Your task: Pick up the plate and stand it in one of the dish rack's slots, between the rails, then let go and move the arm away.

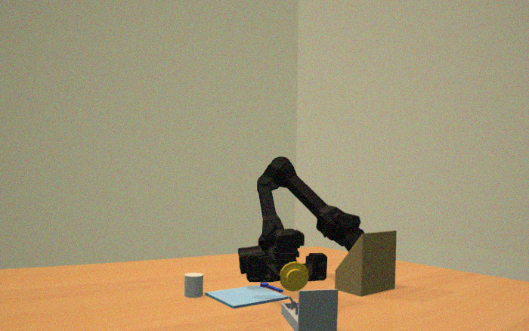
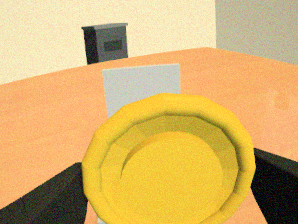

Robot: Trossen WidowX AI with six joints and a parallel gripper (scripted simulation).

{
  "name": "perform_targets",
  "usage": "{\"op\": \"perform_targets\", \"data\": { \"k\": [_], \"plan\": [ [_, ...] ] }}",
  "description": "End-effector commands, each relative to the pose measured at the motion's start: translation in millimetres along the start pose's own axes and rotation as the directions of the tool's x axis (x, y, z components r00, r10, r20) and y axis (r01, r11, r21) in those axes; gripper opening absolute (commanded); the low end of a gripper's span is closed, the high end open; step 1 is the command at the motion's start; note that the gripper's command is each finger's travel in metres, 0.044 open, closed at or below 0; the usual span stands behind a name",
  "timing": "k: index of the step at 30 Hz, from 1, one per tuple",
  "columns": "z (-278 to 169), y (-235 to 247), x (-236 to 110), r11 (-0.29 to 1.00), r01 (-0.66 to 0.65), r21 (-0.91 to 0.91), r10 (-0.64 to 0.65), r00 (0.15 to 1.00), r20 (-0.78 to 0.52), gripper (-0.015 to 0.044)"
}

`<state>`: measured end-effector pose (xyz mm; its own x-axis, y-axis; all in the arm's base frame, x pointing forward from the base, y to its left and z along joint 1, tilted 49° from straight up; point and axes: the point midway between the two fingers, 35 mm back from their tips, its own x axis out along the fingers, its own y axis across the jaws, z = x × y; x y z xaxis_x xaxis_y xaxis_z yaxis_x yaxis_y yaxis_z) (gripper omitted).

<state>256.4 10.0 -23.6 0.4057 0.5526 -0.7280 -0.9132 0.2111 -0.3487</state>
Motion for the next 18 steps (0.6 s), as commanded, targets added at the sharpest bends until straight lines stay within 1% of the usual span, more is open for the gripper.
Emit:
{"op": "perform_targets", "data": {
  "k": [1,5,9,15,18],
  "plan": [
    [0.2,3.8,10.1,1.000,-0.016,0.010,0.016,1.000,0.000,0.0000],
    [0.2,3.7,11.6,1.000,-0.015,0.010,0.015,1.000,0.000,0.0000],
    [1.1,2.1,21.2,1.000,-0.008,0.005,0.008,1.000,0.000,0.0000],
    [1.3,1.9,22.9,1.000,-0.007,0.004,0.007,1.000,0.000,0.0000],
    [2.1,1.6,31.7,1.000,-0.003,0.002,0.003,1.000,0.000,0.0000]
  ]
}}
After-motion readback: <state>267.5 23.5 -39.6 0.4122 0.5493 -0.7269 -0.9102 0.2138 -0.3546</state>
